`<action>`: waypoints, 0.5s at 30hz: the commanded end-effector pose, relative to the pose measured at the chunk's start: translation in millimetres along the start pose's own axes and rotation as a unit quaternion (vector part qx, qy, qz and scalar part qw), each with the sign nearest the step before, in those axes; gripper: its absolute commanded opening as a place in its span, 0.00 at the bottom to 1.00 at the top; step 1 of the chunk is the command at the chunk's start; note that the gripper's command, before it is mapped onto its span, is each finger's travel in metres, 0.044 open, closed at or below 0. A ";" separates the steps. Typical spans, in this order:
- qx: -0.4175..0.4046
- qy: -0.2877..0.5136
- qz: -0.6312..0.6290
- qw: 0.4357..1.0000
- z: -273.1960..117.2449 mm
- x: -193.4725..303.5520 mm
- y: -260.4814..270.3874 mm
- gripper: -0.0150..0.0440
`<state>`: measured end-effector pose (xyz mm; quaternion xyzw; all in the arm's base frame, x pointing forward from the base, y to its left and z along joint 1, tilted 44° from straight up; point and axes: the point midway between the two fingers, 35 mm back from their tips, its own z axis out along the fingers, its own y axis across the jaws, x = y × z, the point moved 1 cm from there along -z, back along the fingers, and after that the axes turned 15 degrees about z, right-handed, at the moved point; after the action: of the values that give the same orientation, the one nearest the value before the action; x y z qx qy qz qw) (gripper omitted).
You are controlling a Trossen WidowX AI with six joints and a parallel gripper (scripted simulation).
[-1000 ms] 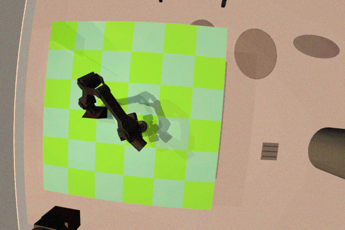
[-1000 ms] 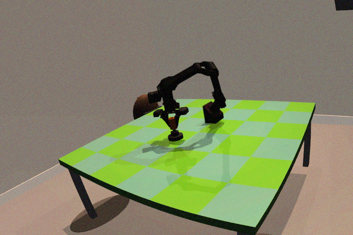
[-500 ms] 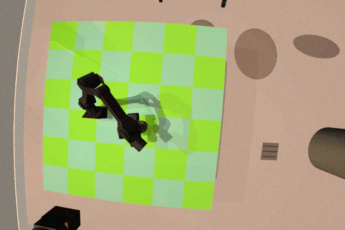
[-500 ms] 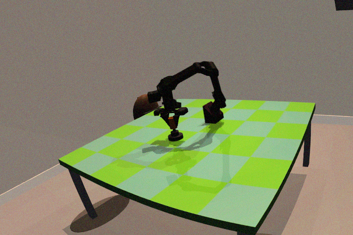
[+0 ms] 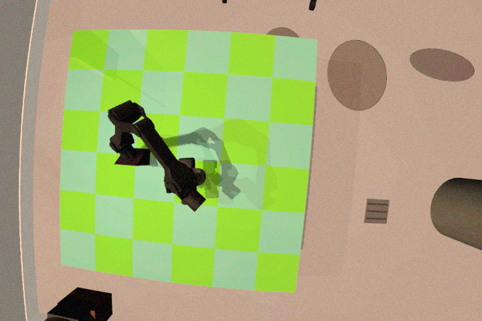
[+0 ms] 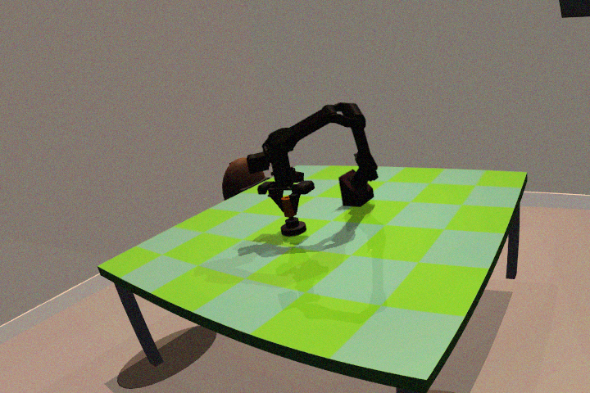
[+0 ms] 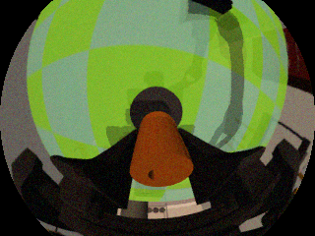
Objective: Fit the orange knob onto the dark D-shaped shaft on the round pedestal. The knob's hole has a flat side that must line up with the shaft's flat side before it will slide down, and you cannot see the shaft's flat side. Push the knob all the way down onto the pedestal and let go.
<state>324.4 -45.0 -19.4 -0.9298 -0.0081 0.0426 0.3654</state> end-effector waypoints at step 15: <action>0.002 0.003 -0.004 1.000 0.7 0.6 -0.4 0.25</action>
<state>324.1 -44.8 -19.9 -0.9298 -0.0079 0.0427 0.3654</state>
